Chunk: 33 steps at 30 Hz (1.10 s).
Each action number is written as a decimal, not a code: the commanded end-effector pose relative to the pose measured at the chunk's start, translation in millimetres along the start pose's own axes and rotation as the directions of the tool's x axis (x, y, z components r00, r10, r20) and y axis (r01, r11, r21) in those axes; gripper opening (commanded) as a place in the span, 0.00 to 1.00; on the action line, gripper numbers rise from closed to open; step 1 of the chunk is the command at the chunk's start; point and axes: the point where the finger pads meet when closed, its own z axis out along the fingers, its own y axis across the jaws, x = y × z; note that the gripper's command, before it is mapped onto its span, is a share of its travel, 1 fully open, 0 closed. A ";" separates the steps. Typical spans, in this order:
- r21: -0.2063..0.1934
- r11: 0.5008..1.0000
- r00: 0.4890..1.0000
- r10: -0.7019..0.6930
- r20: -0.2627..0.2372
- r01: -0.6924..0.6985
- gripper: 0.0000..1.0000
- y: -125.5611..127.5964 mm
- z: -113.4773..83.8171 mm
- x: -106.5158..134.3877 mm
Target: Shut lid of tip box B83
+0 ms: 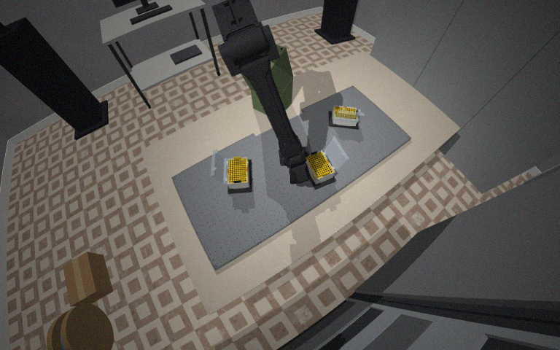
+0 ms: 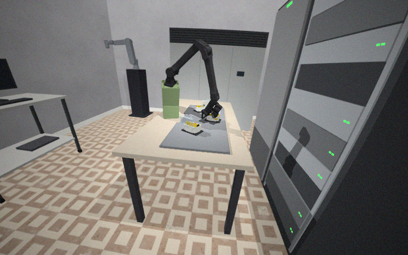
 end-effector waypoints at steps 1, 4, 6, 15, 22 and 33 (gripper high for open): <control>-0.005 1.000 0.999 -0.004 0.034 0.004 0.00 1.6 -7.2 -10.6; -0.005 1.000 0.999 -0.004 0.034 0.004 0.00 1.6 -7.2 -10.6; -0.005 1.000 0.999 -0.004 0.034 0.004 0.00 1.6 -7.2 -10.6; -0.005 1.000 0.999 -0.004 0.034 0.004 0.00 1.6 -7.2 -10.6; 0.000 1.000 1.000 -0.010 0.023 0.010 0.00 4.8 -16.6 0.6; -0.001 1.000 1.000 -0.004 0.016 0.004 0.00 4.6 -54.6 26.0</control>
